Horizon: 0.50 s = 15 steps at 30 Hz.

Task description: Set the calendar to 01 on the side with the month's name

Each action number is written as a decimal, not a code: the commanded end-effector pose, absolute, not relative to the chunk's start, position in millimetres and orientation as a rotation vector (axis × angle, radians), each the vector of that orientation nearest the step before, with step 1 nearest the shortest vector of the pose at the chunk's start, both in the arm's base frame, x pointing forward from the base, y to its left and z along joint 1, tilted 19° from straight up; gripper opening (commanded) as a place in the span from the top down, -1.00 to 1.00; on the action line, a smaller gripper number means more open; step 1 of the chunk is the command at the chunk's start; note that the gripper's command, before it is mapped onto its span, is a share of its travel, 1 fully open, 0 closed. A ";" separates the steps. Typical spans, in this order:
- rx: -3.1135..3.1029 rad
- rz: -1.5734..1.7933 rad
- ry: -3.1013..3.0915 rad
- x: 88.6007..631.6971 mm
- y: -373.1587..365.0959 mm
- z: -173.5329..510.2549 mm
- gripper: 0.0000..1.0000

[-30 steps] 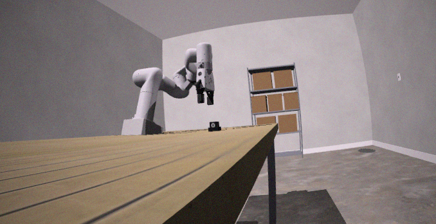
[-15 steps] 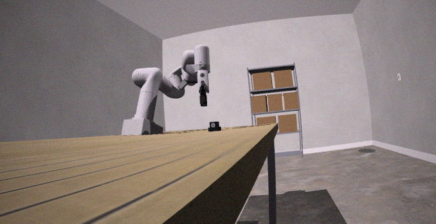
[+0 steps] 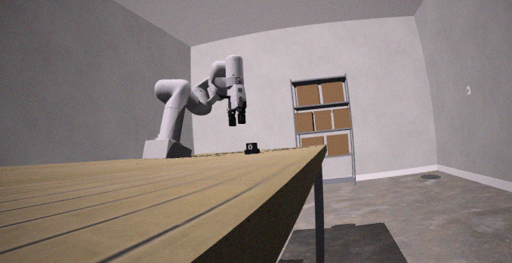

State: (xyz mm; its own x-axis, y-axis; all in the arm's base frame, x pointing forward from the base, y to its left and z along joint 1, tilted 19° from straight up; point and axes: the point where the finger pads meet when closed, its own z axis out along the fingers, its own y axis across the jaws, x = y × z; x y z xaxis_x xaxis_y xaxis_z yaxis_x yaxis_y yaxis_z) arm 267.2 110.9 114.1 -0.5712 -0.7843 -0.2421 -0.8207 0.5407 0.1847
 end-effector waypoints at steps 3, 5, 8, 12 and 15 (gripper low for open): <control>-1.555 0.413 2.510 262.1 114.7 115.2 -1.00; -1.625 0.408 2.454 259.7 116.3 115.2 -1.00; -1.685 0.403 2.403 257.6 117.7 115.2 -1.00; -1.706 0.401 2.384 256.8 118.2 115.3 -1.00; -1.706 0.401 2.384 256.8 118.4 114.9 -1.00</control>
State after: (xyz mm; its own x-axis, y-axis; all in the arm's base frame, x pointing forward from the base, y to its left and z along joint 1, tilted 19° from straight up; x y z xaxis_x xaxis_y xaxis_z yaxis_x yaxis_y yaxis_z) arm 256.5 118.1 114.5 -0.3306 -0.8954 -0.2983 -0.9437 0.3098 0.1157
